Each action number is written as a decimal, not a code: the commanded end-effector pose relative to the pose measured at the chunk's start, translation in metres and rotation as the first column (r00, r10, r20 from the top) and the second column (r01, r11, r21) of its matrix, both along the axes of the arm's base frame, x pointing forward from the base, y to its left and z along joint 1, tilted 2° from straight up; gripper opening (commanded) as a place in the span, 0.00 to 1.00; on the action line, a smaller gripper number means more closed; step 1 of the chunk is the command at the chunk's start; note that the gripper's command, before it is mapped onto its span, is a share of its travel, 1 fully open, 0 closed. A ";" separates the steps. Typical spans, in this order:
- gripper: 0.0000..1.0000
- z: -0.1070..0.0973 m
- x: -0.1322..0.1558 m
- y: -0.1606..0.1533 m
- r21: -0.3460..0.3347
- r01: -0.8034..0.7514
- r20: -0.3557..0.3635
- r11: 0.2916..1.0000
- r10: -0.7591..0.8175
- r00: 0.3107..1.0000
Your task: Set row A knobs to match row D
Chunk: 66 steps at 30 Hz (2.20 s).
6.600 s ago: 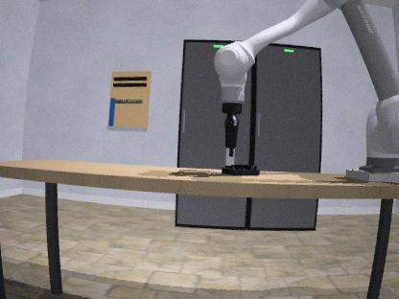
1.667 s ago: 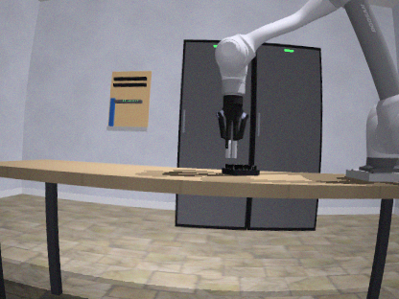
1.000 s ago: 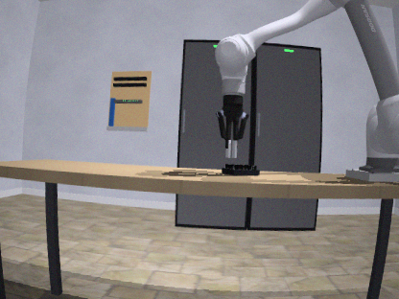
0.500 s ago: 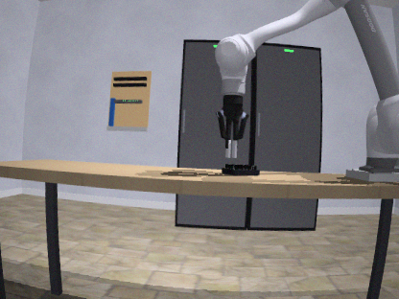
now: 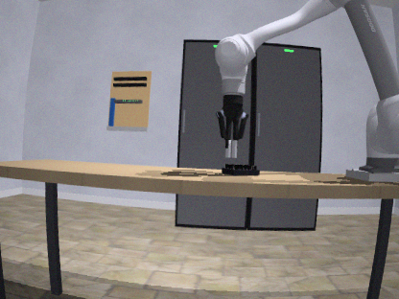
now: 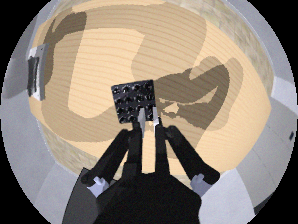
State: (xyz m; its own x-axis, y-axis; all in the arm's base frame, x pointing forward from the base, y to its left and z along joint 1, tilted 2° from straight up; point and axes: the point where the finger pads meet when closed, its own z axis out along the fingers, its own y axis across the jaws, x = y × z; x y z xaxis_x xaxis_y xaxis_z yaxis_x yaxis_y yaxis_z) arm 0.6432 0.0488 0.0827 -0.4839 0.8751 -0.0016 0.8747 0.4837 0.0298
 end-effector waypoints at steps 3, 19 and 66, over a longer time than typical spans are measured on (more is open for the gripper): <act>0.12 0.007 0.002 0.000 -0.007 -0.198 0.004 0.980 0.198 0.980; 0.12 0.012 0.002 0.000 -0.023 -0.648 0.003 0.761 0.648 0.761; 0.12 0.024 0.003 0.000 -0.044 -0.970 -0.022 -0.237 0.971 -0.236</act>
State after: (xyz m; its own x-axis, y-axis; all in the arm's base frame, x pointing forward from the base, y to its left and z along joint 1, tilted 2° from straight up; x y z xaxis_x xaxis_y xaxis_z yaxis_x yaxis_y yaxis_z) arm 0.6446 0.0498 0.1024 -0.7372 -0.6751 -0.0261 -0.6751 0.7376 -0.0115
